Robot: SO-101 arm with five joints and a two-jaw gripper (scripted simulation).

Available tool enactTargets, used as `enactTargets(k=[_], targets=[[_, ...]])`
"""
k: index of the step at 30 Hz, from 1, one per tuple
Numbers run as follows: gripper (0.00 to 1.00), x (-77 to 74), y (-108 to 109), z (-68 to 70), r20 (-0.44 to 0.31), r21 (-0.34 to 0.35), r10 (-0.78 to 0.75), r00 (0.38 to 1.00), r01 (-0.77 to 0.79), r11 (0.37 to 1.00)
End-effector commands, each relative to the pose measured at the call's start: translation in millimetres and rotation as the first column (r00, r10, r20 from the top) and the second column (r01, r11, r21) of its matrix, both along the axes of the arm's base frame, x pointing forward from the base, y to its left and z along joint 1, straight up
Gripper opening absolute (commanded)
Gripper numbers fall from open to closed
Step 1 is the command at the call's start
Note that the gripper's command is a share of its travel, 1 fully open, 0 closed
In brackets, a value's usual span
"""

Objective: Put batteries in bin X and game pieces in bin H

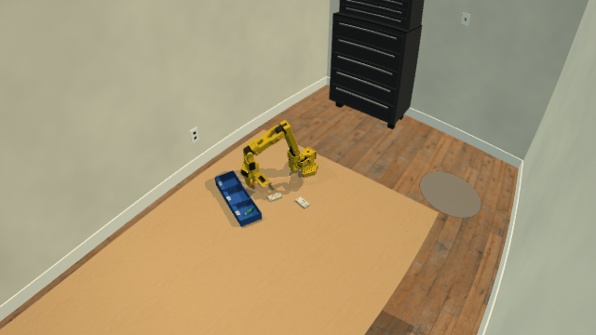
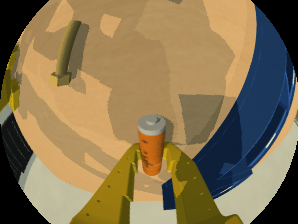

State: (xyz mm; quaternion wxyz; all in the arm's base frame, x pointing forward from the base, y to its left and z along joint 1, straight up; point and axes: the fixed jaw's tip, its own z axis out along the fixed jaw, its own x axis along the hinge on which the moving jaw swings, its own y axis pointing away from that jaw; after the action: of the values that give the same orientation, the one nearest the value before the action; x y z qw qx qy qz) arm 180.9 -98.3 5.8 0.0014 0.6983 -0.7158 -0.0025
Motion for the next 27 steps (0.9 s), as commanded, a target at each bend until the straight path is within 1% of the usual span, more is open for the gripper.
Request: enactTargets(k=[1, 9, 13, 17, 22, 24, 27], targets=[[0.00, 1.1, -3, 3.2, 0.020, -0.009, -0.003, 1.000, 0.003, 1.000], [0.00, 1.1, -3, 3.3, 0.020, -0.009, -0.003, 1.000, 0.003, 1.000], [0.00, 1.7, -3, 5.9, 0.020, -0.009, -0.003, 1.000, 0.003, 1.000], [0.00, 3.1, -3, 13.2, 0.020, -0.009, -0.003, 1.000, 0.003, 1.000], [0.00, 4.8, -4, 27.4, 0.020, -0.009, -0.003, 1.000, 0.003, 1.000], [0.00, 4.8, -4, 27.4, 0.020, -0.009, -0.003, 1.000, 0.003, 1.000], [0.00, 5.2, -4, 36.4, 0.020, -0.009, -0.003, 1.000, 0.003, 1.000]])
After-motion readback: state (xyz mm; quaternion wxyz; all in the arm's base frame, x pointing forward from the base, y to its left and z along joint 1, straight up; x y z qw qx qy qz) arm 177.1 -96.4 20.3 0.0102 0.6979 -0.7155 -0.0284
